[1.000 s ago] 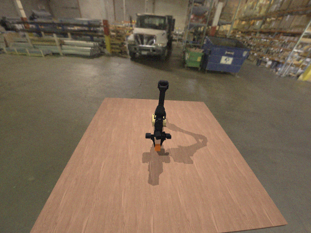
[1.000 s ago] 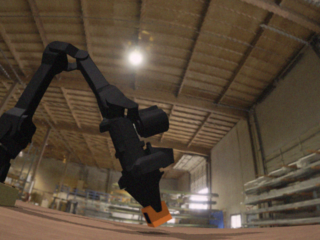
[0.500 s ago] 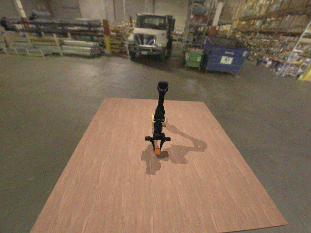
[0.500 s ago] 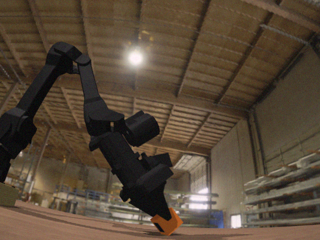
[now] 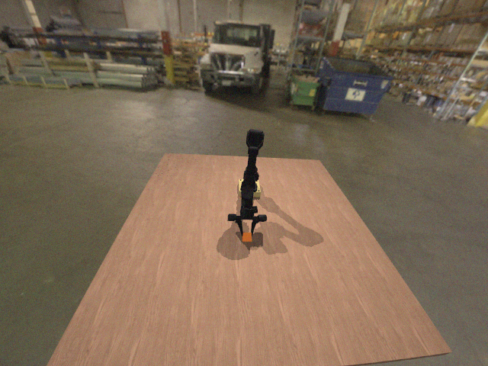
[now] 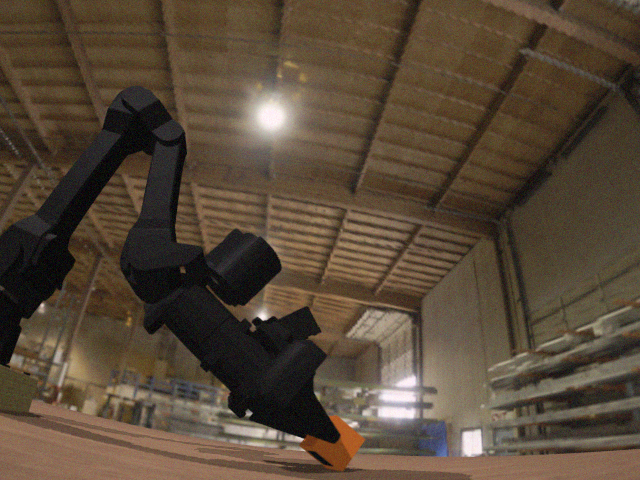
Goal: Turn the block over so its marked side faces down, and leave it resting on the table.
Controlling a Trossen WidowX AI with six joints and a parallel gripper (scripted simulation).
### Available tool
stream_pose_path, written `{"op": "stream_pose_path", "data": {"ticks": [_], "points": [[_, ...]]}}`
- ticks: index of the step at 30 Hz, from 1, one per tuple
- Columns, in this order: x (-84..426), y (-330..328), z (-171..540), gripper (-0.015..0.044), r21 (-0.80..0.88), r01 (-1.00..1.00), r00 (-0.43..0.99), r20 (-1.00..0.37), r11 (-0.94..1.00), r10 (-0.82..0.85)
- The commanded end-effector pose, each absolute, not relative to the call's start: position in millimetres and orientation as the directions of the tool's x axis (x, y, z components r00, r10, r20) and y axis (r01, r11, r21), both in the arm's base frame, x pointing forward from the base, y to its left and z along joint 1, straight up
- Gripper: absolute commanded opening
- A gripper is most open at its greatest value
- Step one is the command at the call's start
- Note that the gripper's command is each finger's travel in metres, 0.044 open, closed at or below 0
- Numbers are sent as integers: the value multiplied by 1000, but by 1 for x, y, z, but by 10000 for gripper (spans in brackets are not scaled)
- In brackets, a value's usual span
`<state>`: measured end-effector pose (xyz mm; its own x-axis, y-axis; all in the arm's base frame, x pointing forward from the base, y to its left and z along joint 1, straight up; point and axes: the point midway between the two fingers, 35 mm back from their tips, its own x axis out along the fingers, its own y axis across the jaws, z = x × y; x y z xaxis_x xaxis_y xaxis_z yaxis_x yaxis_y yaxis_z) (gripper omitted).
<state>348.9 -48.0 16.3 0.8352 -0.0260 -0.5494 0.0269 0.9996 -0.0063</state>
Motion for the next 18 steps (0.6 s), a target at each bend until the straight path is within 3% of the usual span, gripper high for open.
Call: {"op": "stream_pose_path", "data": {"ticks": [1,18], "points": [[343,-46,13,0,0,24,854,-520,1000,-20],[339,-45,18,0,-1,22,883,-468,1000,-20]]}}
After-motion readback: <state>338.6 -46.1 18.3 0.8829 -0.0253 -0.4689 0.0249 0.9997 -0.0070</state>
